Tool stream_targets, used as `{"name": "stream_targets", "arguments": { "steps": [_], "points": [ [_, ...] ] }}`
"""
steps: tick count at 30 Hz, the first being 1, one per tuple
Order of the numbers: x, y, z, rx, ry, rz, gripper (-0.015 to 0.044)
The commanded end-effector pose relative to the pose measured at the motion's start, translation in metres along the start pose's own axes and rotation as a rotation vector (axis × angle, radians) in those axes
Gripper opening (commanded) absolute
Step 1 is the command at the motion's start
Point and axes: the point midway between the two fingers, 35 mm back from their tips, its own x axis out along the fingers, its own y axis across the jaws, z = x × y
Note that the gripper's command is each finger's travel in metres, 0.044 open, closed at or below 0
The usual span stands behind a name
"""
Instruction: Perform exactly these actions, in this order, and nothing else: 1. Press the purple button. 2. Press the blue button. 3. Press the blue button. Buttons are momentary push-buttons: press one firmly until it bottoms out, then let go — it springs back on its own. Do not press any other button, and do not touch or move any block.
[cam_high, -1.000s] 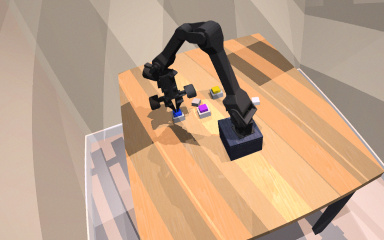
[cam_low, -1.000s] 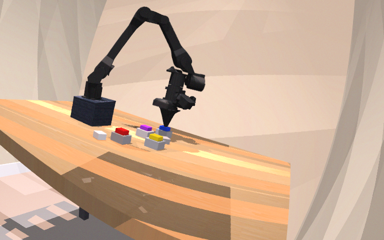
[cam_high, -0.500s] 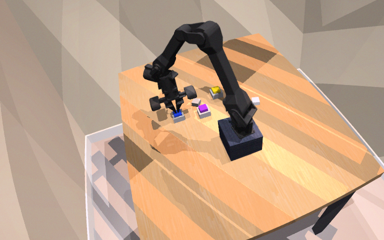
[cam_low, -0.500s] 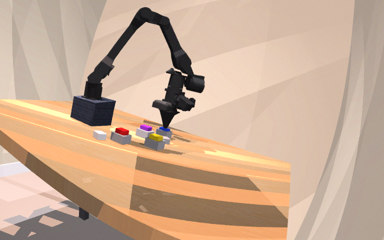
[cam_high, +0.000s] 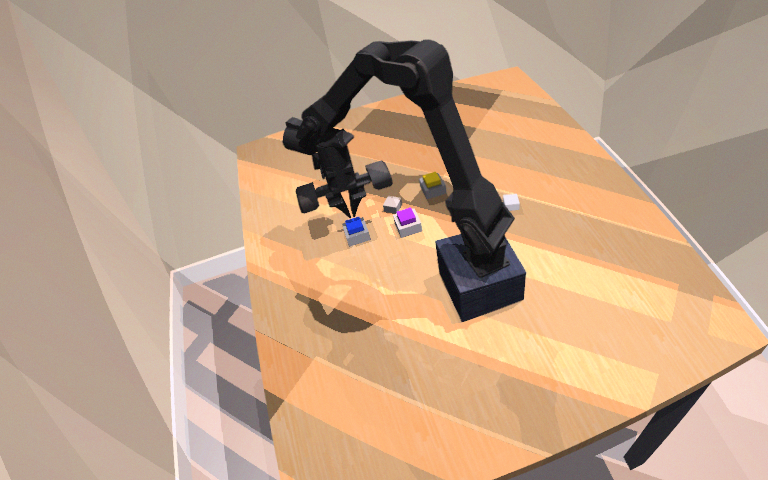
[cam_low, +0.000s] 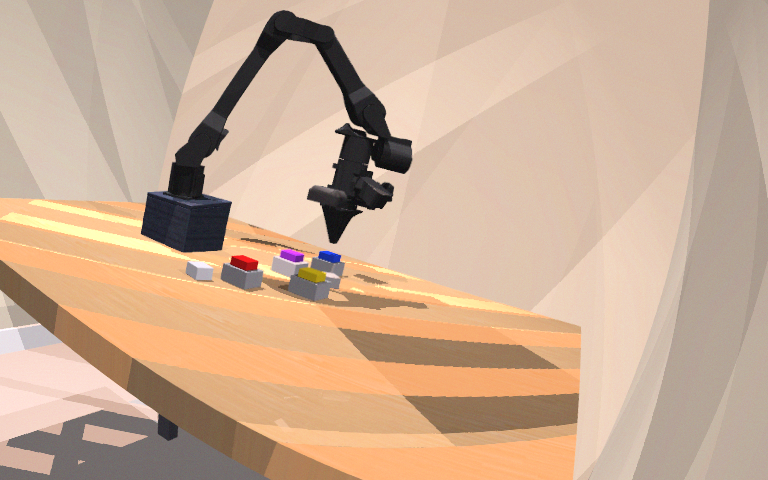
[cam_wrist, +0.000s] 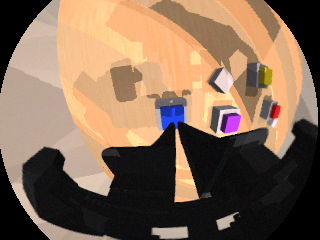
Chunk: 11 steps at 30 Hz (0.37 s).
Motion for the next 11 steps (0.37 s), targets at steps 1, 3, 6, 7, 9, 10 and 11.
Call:
{"name": "stream_targets", "arguments": {
  "steps": [1, 3, 6, 7, 9, 10, 11],
  "points": [
    [-0.009, 0.001, 0.0, 0.001, 0.002, 0.003, 0.0046],
    [-0.029, 0.003, 0.001, 0.001, 0.002, 0.003, 0.0099],
    [-0.066, 0.004, 0.001, 0.001, 0.002, 0.004, 0.0178],
    [-0.069, 0.004, 0.001, 0.001, 0.002, 0.004, 0.0204],
    [-0.069, 0.004, 0.001, 0.001, 0.002, 0.004, 0.0256],
    [-0.069, 0.004, 0.001, 0.001, 0.002, 0.004, 0.0283],
    [-0.069, 0.004, 0.001, 0.001, 0.002, 0.004, 0.0283]
  ]
}}
